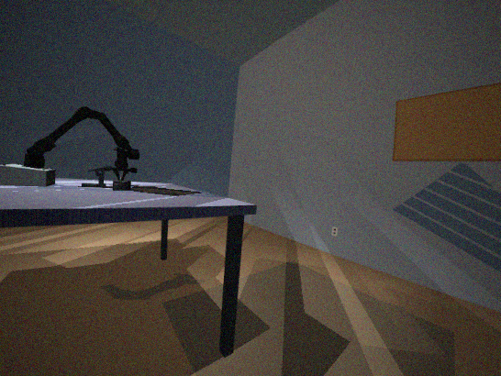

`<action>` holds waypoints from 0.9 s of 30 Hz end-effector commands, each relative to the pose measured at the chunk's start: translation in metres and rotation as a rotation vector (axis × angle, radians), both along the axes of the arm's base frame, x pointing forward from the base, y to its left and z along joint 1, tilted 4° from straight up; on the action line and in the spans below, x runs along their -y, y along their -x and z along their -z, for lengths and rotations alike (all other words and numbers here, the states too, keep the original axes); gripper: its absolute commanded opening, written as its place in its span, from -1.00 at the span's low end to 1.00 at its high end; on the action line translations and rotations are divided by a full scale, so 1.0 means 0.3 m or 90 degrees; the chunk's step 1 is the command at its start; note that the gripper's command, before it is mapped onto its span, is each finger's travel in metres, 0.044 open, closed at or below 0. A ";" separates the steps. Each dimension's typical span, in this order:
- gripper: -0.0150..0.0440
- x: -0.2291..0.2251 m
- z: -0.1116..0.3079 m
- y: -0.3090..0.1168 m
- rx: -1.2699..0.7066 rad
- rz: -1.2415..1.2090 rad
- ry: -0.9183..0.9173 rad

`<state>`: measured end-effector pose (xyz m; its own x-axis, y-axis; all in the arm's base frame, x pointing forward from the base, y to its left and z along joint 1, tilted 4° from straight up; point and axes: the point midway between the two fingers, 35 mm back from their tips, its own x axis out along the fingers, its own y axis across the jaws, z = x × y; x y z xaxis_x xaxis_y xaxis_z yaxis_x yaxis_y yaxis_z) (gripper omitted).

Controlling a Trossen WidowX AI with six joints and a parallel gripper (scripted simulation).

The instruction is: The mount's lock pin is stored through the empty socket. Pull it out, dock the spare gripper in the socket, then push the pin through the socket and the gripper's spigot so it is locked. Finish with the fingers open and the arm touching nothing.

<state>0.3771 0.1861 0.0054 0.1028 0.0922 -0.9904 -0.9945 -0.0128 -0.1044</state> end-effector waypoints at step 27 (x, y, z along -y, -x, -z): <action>-0.49 0.004 -0.093 0.020 -0.008 -0.002 0.004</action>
